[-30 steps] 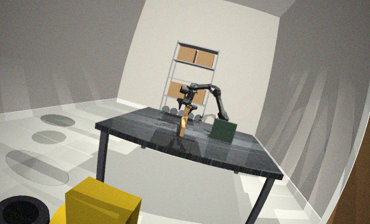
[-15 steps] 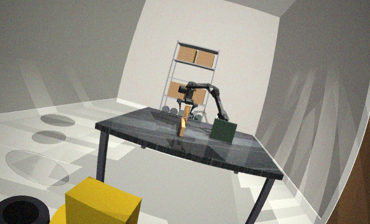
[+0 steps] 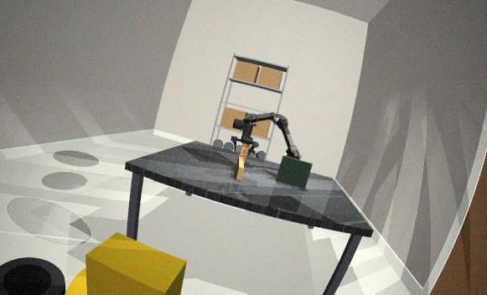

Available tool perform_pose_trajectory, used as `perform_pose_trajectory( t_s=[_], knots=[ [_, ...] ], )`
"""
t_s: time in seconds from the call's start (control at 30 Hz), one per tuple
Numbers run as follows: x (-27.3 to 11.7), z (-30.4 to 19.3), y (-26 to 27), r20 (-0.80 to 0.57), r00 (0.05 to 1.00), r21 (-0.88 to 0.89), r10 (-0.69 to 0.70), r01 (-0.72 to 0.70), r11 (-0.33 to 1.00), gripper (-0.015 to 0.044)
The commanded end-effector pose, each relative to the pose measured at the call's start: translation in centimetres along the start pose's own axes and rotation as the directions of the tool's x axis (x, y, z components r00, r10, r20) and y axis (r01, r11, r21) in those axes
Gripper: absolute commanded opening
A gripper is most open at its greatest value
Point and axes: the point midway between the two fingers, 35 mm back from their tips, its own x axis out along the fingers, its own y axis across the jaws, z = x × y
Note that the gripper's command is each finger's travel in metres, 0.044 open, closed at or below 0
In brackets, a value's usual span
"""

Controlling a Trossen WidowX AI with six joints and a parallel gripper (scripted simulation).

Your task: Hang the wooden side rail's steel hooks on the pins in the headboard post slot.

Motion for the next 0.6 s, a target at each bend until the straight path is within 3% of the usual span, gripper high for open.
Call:
perform_pose_trajectory(
  t_s=[0.0,0.57],
  knots=[
    [0.7,0.0,0.1,-0.006,1.000,-0.007,0.002,-0.002,1.000,0.0440],
    [3.4,0.0,0.0,-0.006,1.000,-0.007,0.001,-0.002,1.000,0.0440]
  ],
)
